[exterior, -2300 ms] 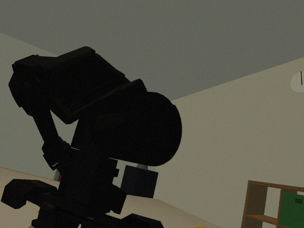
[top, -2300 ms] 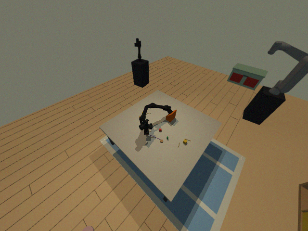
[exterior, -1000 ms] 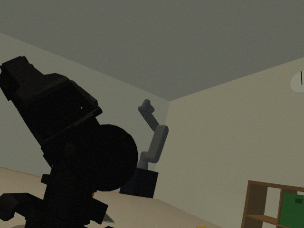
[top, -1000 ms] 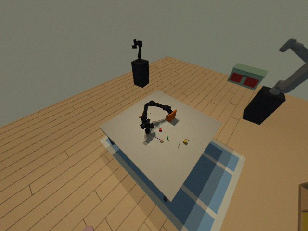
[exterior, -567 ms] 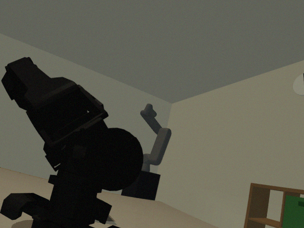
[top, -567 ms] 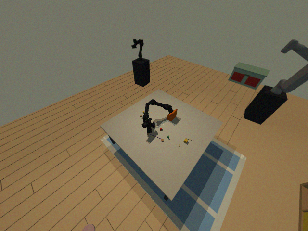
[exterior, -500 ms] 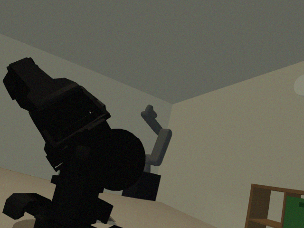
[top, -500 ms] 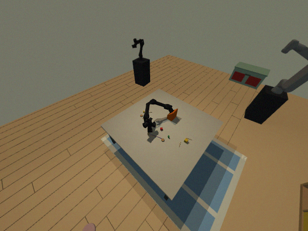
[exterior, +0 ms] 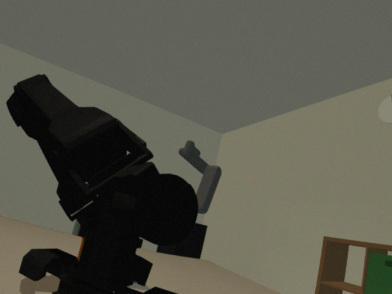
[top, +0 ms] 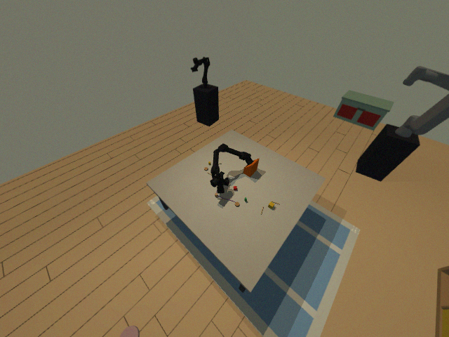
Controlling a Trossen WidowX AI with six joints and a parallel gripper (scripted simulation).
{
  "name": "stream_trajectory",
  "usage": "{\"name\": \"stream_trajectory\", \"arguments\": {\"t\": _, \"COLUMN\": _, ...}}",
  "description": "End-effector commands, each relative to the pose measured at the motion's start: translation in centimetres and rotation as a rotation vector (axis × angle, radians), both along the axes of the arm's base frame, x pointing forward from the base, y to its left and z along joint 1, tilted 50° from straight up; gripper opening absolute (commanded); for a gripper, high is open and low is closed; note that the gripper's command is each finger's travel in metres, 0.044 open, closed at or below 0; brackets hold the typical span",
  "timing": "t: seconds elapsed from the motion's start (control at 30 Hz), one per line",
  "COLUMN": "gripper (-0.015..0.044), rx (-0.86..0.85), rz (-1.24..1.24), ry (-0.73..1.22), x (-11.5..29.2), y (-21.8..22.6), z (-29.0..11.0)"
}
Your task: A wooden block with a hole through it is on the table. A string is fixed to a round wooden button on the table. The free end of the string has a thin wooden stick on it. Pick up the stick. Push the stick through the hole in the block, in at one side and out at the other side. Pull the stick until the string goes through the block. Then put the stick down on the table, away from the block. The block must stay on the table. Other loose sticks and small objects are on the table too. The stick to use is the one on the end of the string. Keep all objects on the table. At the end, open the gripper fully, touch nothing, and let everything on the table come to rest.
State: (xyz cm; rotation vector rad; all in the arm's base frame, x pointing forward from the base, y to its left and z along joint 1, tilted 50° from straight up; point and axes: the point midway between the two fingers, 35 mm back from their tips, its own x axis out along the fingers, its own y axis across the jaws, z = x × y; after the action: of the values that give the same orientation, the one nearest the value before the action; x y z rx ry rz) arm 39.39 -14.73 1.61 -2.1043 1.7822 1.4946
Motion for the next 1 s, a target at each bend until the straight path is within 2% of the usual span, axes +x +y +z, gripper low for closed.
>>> {"name": "stream_trajectory", "arguments": {"t": 0.0, "gripper": 0.0000, "rx": 0.000, "rz": -0.002, "ry": -0.002, "x": -0.3, "y": 0.3, "z": -0.3}}
{"name": "stream_trajectory", "arguments": {"t": 0.97, "gripper": 0.0000, "rx": -0.002, "rz": -0.001, "ry": -0.002, "x": -2.9, "y": 2.4, "z": -2.3}}
